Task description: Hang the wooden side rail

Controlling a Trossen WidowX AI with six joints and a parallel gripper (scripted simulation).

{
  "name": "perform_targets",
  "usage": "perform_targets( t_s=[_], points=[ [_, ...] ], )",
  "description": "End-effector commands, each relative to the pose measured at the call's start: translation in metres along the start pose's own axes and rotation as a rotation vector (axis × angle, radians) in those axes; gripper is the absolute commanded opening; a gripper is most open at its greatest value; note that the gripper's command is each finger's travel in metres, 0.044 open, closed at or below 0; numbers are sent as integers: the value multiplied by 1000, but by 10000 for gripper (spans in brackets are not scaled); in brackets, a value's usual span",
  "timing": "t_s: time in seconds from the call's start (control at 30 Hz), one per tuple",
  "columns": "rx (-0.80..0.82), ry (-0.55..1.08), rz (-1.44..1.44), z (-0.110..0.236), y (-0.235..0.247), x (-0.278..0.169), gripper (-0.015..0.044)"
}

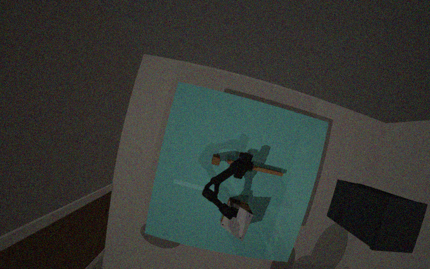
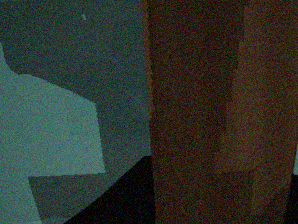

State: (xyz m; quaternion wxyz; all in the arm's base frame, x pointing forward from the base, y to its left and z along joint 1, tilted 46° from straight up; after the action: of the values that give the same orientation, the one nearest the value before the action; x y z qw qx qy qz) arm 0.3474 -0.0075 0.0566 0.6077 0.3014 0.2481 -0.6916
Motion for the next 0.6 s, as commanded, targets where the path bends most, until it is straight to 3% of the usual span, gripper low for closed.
perform_targets(
  t_s=[0.0,0.57],
  points=[
    [11,-2,-10,6,1,2,0],
    [11,-2,-10,9,1,2,0]
  ],
)
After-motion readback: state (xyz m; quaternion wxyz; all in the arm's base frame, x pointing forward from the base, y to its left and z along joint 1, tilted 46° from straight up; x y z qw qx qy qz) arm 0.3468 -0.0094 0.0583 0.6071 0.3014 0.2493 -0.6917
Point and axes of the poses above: the point midway between the two fingers, 35 mm back from their tips, its own z axis back along the fingers, its own y axis across the jaws, x = y × z, the point moved 7 cm from there along z, back along the fingers, and after that the axes turned 4 degrees about -z, right-handed, at the moved point
